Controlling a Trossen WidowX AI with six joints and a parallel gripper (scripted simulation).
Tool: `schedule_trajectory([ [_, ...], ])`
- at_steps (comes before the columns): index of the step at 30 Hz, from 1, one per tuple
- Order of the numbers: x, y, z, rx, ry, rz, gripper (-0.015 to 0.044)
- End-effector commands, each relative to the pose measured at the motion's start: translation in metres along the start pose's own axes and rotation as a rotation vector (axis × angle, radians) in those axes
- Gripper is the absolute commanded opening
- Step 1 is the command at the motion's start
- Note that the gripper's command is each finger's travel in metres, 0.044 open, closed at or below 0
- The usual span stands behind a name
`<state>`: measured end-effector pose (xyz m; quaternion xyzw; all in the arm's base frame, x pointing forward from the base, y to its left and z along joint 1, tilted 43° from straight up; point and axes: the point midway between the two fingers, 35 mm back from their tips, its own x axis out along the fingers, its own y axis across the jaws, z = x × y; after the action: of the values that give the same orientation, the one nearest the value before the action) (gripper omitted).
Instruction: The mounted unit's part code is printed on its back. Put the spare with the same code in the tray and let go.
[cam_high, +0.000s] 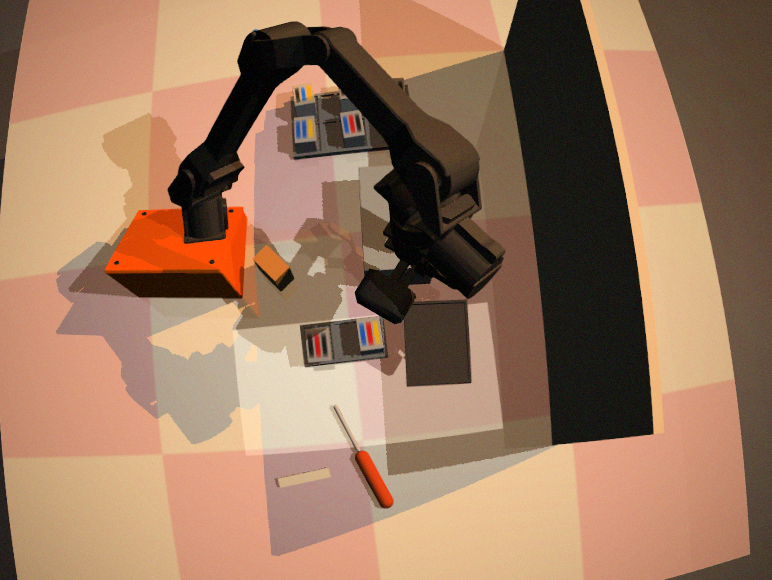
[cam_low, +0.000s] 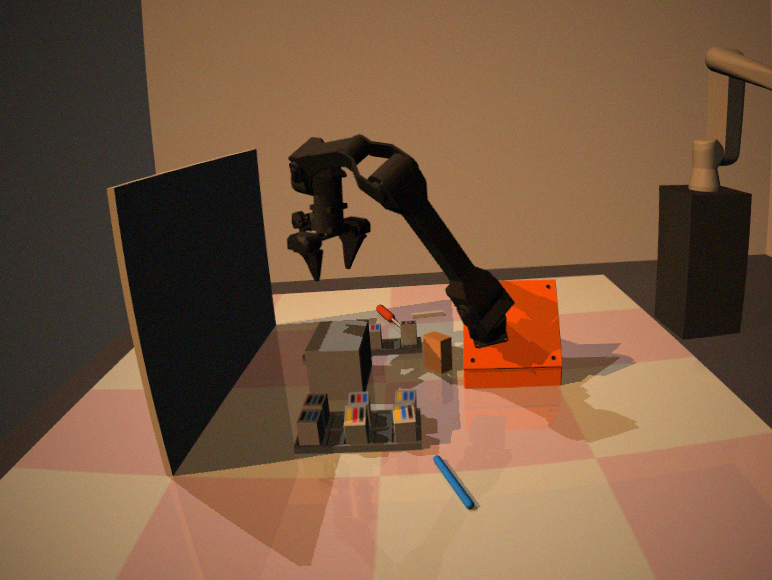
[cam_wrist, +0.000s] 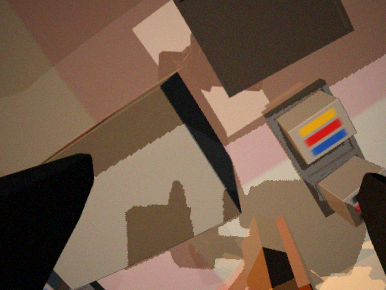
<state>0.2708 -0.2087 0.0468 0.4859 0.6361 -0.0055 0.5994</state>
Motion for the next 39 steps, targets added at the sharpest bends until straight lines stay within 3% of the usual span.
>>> schedule_trajectory([
  [1, 0.017, -0.061, -0.022, 0.347, 0.026, -0.010, 0.0440],
  [8, 0.050, -0.142, -0.079, 0.921, 0.063, -0.017, 0.0440],
  [14, 0.051, -0.143, -0.081, 0.935, 0.064, -0.017, 0.0440],
  [20, 0.089, -0.141, -0.082, 0.934, 0.065, -0.016, 0.0300],
  [39, 0.107, -0.139, -0.080, 0.934, 0.064, -0.015, 0.0300],
])
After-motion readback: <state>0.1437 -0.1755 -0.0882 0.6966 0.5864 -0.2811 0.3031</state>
